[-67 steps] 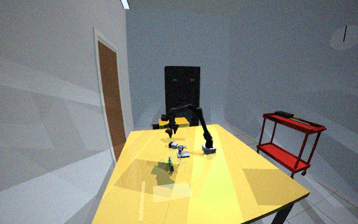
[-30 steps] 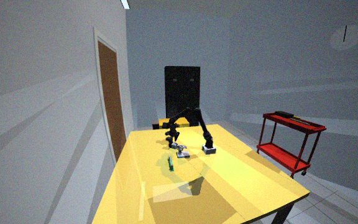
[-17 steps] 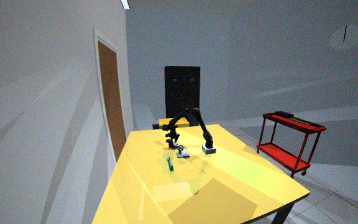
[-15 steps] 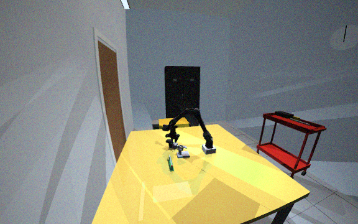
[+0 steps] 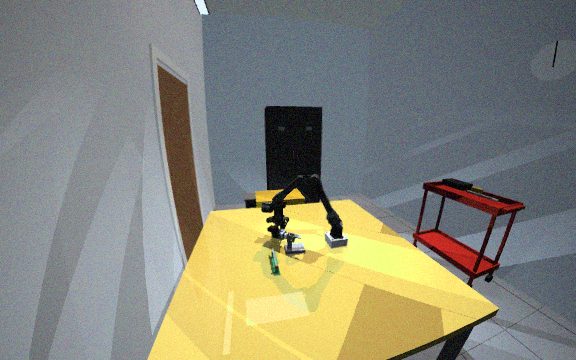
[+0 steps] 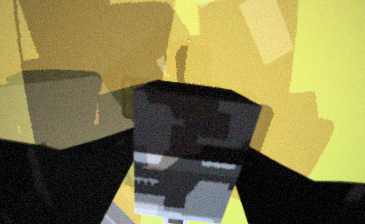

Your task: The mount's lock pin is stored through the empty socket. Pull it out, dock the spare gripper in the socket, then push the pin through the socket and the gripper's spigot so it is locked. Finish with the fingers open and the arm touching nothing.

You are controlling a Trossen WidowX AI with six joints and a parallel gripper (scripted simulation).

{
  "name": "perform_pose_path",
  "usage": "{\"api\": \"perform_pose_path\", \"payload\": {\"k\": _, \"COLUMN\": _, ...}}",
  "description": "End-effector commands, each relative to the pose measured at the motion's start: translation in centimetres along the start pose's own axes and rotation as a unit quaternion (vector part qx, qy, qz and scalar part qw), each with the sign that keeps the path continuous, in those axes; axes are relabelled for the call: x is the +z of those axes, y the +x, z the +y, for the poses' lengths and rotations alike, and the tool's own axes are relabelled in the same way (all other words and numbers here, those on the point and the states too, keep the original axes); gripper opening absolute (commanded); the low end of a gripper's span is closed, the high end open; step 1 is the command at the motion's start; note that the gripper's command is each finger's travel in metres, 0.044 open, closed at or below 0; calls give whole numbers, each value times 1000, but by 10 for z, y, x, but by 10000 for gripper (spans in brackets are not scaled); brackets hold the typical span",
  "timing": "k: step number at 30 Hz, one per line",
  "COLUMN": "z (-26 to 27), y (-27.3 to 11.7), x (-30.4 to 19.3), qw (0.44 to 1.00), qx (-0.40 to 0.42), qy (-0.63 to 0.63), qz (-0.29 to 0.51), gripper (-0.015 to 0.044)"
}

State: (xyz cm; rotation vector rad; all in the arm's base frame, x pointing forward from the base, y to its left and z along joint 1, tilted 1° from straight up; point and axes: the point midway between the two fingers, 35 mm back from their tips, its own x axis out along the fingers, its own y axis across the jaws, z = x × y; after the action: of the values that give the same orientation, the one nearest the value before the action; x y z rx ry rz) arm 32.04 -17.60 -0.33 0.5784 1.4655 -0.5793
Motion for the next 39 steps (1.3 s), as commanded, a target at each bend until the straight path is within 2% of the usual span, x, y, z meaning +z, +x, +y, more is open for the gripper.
{"api": "perform_pose_path", "payload": {"k": 1, "z": -1, "y": 1, "x": 0, "qw": 1000, "qx": -2, "qy": 3, "qz": -1, "gripper": 250}}
{"api": "perform_pose_path", "payload": {"k": 7, "z": 0, "y": 1, "x": 0, "qw": 1000, "qx": -2, "qy": 3, "qz": -1, "gripper": 210}}
{"api": "perform_pose_path", "payload": {"k": 15, "z": 0, "y": -23, "x": 1, "qw": 1000, "qx": -2, "qy": 3, "qz": -1, "gripper": 0}}
{"api": "perform_pose_path", "payload": {"k": 21, "z": 0, "y": -50, "x": 0, "qw": 1000, "qx": -2, "qy": 3, "qz": -1, "gripper": 0}}
{"api": "perform_pose_path", "payload": {"k": 26, "z": 0, "y": -42, "x": 0, "qw": 1000, "qx": -1, "qy": 8, "qz": 3, "gripper": 0}}
{"api": "perform_pose_path", "payload": {"k": 39, "z": -1, "y": -43, "x": -3, "qw": 986, "qx": -2, "qy": 168, "qz": 2, "gripper": 0}}
